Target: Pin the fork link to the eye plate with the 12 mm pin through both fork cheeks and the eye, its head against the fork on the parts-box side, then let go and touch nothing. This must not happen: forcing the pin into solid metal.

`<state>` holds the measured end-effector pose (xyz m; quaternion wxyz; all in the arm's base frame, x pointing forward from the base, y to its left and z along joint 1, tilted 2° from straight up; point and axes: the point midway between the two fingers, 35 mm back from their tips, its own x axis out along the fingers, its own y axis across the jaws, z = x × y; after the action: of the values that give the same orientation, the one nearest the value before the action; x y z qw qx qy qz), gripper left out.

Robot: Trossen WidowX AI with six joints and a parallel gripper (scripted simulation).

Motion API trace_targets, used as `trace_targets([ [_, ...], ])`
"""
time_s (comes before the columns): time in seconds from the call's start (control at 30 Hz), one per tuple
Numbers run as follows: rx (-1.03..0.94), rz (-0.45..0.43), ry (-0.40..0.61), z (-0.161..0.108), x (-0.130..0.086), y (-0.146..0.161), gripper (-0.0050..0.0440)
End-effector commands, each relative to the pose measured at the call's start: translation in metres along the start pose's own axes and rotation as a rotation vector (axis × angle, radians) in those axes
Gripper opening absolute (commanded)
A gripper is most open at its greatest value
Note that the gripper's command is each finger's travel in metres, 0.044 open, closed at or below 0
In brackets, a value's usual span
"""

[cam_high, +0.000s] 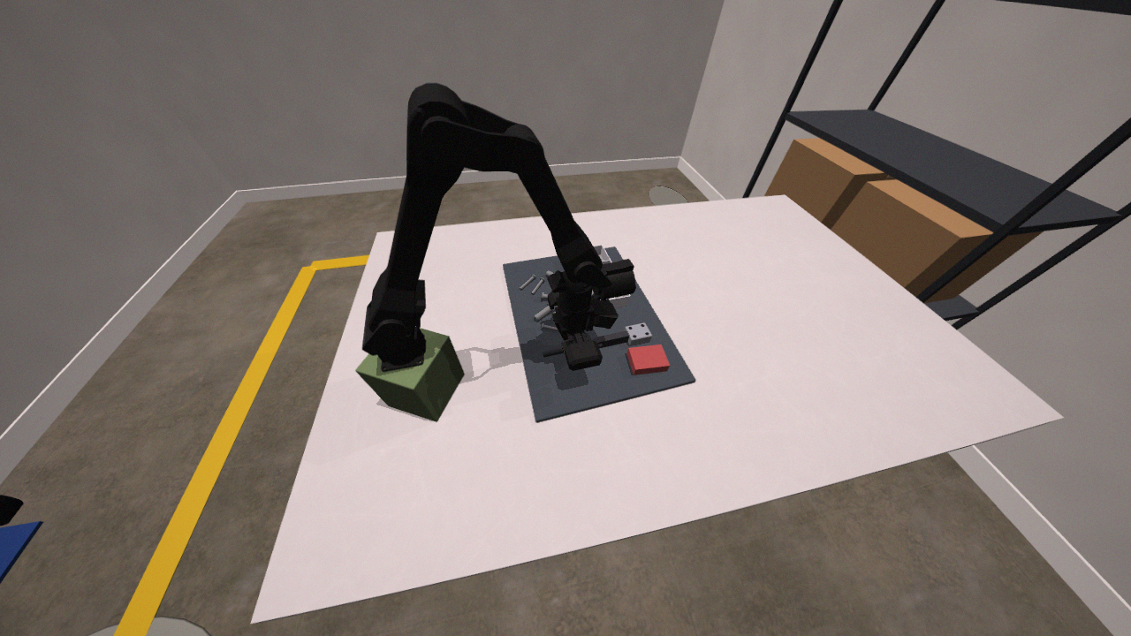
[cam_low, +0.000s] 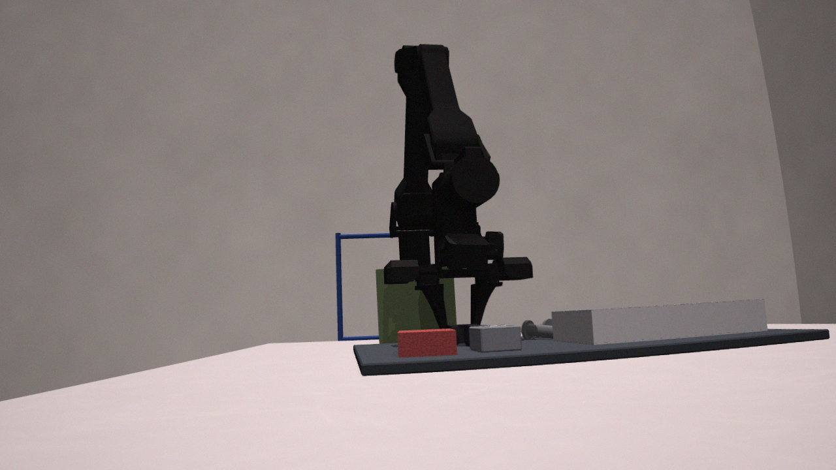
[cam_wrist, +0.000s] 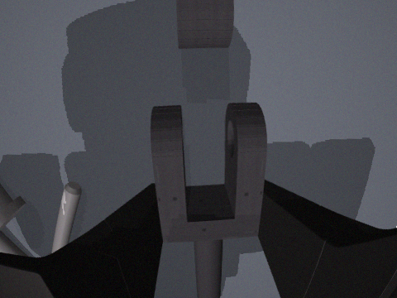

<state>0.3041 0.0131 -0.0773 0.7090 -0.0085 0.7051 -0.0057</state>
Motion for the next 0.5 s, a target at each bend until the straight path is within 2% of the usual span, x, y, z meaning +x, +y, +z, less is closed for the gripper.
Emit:
trace_targets([
  [0.0,0.009,0.004,-0.022,0.006,-0.0002,0.0003,0.0123],
  [0.47,0.009,0.004,-0.022,0.0079,-0.0004,0.0005,0.0123],
])
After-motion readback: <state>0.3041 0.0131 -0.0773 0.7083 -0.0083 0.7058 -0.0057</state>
